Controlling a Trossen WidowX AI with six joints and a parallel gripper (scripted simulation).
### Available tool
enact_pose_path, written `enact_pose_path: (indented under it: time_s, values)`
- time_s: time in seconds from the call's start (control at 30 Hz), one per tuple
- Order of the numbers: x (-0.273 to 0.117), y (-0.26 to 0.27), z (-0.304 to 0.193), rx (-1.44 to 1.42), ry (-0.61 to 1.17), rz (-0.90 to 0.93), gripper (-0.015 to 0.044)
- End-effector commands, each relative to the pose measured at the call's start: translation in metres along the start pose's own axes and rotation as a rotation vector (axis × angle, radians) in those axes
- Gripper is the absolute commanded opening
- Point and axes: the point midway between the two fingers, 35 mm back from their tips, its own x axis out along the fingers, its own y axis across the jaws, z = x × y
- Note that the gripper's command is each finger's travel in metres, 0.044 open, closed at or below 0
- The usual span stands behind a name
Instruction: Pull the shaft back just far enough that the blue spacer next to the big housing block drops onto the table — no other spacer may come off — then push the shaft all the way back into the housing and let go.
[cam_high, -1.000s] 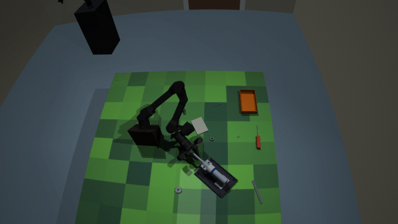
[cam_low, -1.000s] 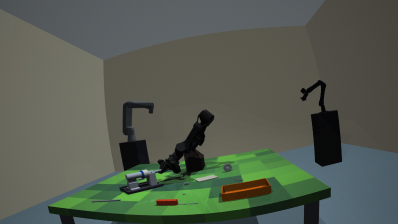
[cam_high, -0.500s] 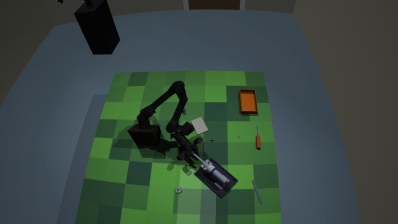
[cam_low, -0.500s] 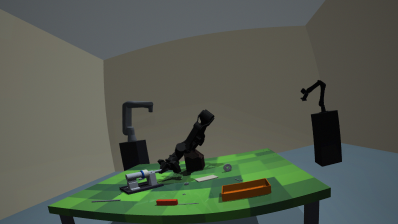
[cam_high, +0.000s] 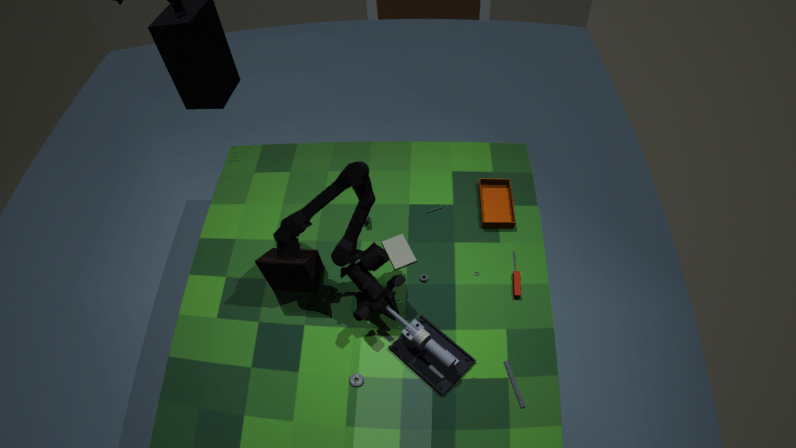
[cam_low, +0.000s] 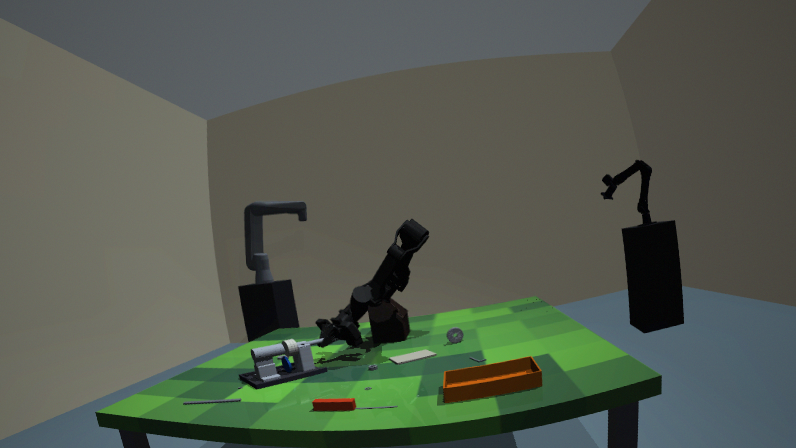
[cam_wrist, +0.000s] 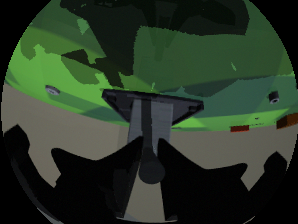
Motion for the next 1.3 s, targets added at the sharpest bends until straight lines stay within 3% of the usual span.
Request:
enact_pose_path:
  time_s: [0.0,1.27]
  values:
    - [-0.0007,-0.0008,0.0003,0.004,-0.001,-0.002,0.0]
    - [0.0031,0.0005,-0.0014,0.004,-0.001,-0.003,0.0]
